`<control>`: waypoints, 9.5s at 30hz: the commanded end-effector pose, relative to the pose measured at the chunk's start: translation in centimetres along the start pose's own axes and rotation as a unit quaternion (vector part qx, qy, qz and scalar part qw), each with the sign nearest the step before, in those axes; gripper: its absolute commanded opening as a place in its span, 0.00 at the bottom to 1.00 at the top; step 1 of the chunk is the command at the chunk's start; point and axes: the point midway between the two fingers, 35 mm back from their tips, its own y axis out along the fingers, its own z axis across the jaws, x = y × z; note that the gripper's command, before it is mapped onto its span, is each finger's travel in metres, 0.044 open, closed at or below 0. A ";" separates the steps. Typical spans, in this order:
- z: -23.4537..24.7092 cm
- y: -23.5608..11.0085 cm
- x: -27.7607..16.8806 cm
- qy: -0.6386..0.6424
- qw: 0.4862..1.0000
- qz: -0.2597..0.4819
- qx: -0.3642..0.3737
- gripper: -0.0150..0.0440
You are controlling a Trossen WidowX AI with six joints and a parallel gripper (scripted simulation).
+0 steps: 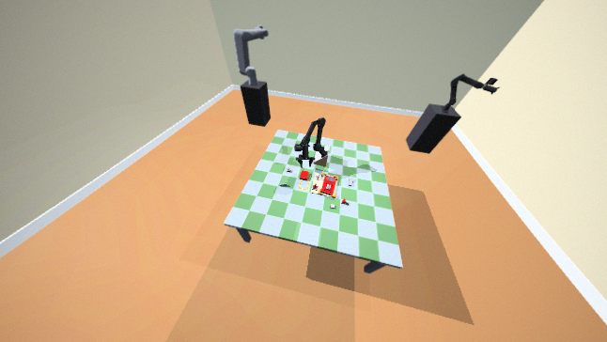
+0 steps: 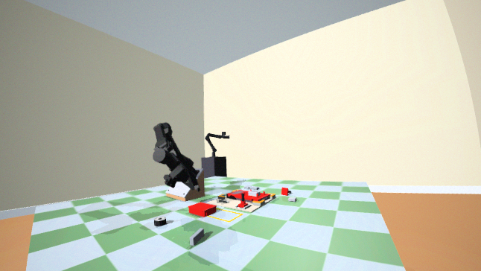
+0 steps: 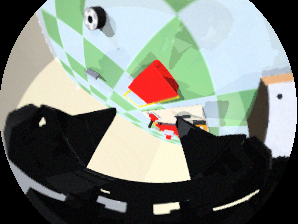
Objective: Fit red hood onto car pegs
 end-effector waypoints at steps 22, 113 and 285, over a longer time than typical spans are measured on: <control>2.7 3.6 -3.4 -0.864 0.324 0.025 -0.384 1.00; 1.0 7.9 0.5 -0.864 0.324 0.024 -0.384 1.00; -11.4 17.7 -21.0 -0.843 0.379 0.001 -0.381 0.25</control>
